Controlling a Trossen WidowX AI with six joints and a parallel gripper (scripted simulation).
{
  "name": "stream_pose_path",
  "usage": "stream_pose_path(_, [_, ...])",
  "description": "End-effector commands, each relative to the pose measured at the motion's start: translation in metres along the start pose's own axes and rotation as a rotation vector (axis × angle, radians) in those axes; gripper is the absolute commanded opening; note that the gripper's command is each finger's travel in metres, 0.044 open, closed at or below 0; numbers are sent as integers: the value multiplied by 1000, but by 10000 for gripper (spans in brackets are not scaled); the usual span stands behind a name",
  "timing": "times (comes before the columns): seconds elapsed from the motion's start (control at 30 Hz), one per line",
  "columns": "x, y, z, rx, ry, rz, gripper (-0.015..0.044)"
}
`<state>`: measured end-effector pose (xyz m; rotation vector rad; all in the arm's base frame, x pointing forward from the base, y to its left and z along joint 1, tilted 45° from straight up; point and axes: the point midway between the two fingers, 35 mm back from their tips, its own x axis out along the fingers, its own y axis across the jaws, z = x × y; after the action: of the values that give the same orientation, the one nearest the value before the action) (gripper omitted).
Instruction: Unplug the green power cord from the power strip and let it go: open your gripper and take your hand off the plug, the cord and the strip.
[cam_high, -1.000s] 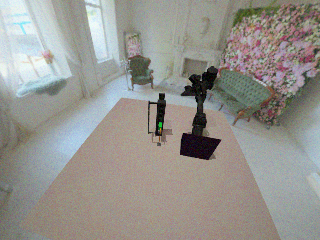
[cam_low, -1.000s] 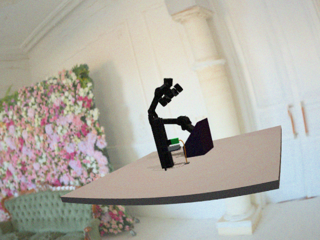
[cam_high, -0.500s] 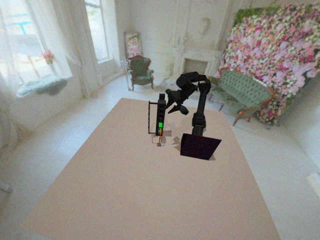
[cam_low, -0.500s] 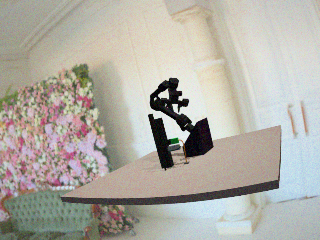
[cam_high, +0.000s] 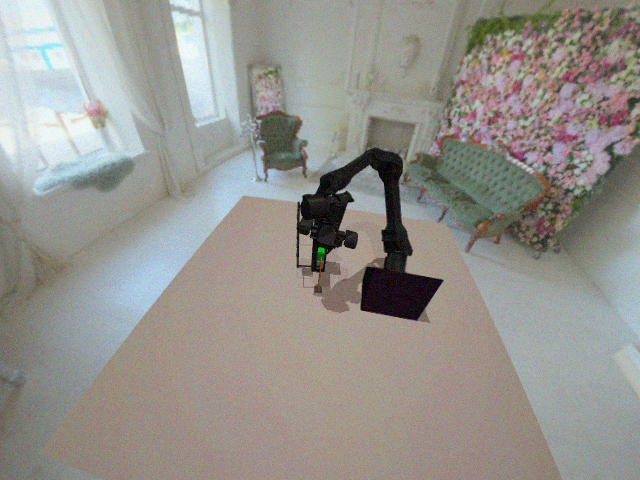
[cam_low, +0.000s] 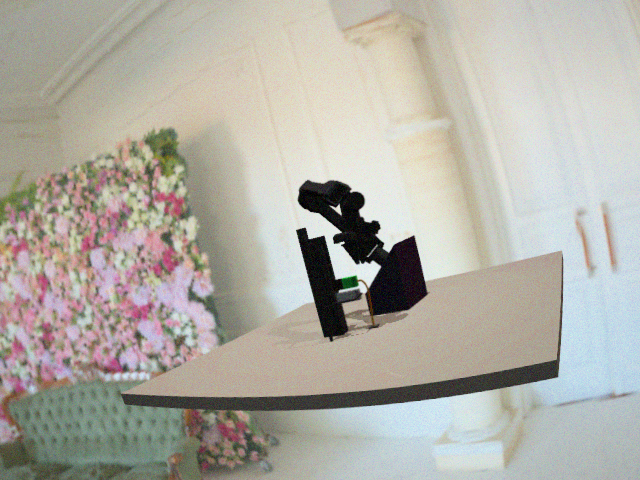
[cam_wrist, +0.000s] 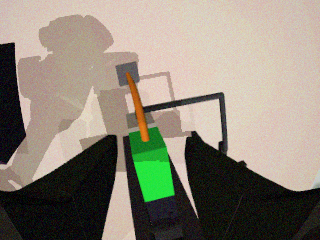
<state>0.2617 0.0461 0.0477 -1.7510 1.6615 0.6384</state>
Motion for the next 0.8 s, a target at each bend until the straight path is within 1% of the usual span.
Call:
stream_pose_path(0.0, [32, 0, 2, -205, 4, 138, 160])
stream_pose_path(0.37, [32, 1, -1, -205, 4, 138, 160])
stream_pose_path(0.77, [33, -4, -19, -205, 4, 138, 160])
